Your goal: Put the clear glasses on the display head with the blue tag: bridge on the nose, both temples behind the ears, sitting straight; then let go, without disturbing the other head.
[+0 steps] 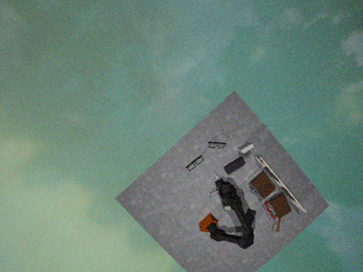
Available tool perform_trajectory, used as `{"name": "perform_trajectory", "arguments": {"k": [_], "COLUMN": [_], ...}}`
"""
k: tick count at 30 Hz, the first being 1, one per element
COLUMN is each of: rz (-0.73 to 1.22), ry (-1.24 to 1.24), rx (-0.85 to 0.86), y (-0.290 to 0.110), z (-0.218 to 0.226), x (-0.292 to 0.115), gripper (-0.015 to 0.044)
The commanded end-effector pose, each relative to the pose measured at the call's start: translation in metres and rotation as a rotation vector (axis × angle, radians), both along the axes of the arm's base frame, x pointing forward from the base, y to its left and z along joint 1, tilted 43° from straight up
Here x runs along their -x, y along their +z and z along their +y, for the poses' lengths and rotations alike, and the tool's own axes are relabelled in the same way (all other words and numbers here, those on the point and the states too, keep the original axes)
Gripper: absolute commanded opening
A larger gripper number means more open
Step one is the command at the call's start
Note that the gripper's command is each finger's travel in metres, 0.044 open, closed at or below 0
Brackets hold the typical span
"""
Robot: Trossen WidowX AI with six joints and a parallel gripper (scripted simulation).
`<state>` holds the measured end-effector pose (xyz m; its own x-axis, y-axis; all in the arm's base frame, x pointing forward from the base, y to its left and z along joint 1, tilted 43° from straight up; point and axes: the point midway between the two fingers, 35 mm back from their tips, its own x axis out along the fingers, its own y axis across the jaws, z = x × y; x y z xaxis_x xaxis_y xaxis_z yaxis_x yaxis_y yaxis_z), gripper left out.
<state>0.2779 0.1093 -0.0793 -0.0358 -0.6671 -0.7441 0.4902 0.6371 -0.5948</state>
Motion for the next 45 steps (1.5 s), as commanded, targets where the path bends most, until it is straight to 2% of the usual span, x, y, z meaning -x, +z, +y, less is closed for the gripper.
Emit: {"name": "perform_trajectory", "arguments": {"k": [1,45], "rz": [0.01,0.011], "ry": [-0.003,-0.003], "rx": [0.002,0.001], "y": [-0.001,-0.003], "z": [-0.001,0.002], "x": [0.006,0.024], "gripper": [0.0,0.0]}}
